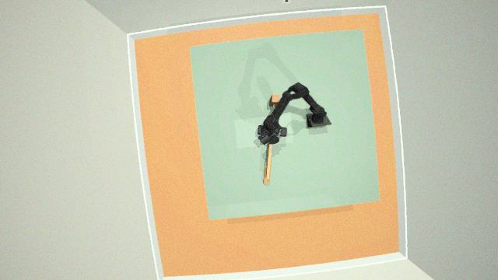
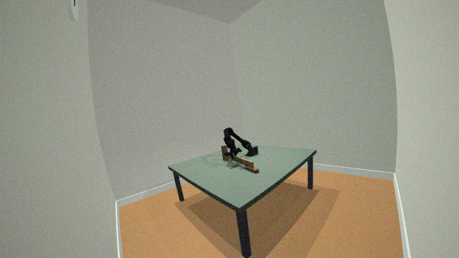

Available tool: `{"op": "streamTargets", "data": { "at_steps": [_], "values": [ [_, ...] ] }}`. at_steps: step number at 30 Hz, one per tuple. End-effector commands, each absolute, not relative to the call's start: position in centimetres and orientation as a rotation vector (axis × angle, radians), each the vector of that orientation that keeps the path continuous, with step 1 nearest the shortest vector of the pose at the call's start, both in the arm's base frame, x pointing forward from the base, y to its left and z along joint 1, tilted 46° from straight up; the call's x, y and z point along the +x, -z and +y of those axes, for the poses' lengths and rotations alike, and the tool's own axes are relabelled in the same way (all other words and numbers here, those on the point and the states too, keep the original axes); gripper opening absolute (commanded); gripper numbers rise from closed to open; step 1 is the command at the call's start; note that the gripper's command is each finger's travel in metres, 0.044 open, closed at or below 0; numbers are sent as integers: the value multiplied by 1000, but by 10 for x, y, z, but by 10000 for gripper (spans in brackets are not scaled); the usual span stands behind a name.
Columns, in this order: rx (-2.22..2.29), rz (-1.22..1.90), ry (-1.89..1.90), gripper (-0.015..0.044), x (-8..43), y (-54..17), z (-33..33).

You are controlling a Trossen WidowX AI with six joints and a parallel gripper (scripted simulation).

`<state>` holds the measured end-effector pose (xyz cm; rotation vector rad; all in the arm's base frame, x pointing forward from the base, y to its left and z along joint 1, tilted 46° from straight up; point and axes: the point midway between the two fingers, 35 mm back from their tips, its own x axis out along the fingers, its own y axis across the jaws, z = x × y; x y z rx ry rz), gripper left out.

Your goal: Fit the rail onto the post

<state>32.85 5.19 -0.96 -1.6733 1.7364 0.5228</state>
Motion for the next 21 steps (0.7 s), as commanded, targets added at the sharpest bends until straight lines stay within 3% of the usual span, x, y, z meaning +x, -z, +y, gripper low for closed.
{"op": "streamTargets", "data": {
  "at_steps": [1,21],
  "values": [
    [-1675,1726,-527,0,328,9,55],
    [-1675,1726,-527,0,327,9,52]
  ]
}}
